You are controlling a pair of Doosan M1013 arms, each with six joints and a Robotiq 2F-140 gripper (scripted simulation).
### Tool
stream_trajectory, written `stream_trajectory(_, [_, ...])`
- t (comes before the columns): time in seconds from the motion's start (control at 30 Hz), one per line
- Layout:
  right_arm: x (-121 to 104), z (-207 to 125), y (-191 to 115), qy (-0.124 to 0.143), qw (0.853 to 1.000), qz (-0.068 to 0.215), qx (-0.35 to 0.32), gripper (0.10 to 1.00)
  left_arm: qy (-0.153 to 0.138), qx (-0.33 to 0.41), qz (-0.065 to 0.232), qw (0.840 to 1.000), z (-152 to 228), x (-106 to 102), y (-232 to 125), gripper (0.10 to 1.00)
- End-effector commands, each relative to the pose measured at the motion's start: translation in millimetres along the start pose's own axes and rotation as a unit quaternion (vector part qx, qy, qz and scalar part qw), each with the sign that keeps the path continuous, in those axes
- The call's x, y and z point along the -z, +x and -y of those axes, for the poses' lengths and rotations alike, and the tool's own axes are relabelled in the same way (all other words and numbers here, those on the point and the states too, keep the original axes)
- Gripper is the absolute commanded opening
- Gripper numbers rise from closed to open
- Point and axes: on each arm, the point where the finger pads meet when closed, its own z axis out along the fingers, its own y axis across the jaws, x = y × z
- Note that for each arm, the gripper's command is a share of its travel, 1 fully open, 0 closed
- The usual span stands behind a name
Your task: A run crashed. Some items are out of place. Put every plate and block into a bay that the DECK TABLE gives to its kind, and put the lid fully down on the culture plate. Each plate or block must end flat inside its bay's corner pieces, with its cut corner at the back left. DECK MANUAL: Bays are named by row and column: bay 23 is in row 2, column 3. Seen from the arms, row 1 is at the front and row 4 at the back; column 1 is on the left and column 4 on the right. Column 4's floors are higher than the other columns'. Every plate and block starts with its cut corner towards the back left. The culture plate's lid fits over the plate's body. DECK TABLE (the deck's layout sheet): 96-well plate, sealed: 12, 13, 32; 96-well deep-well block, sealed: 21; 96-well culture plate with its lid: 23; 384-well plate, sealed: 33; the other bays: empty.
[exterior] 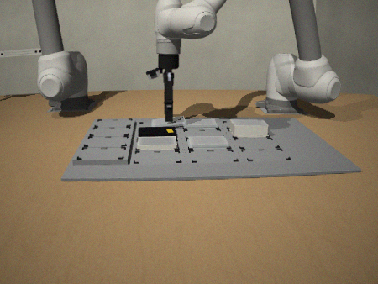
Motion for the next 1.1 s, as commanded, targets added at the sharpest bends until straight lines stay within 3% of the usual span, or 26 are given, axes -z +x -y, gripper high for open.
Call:
stream_trajectory(0.0, [0.9,0.1,0.2,0.000,1.000,-0.001,0.000,1.000,0.001,0.000,-0.001,1.000,0.3,0.8,0.4,0.698])
stream_trajectory(0.43, [0.9,0.1,0.2,0.000,1.000,-0.001,0.000,1.000,0.001,0.000,-0.001,1.000,0.4,0.8,0.4,0.698])
stream_trajectory(1.07, [0.9,0.1,0.2,0.000,1.000,-0.001,0.000,1.000,0.001,0.000,-0.001,1.000,0.3,-19.2,0.5,0.698])
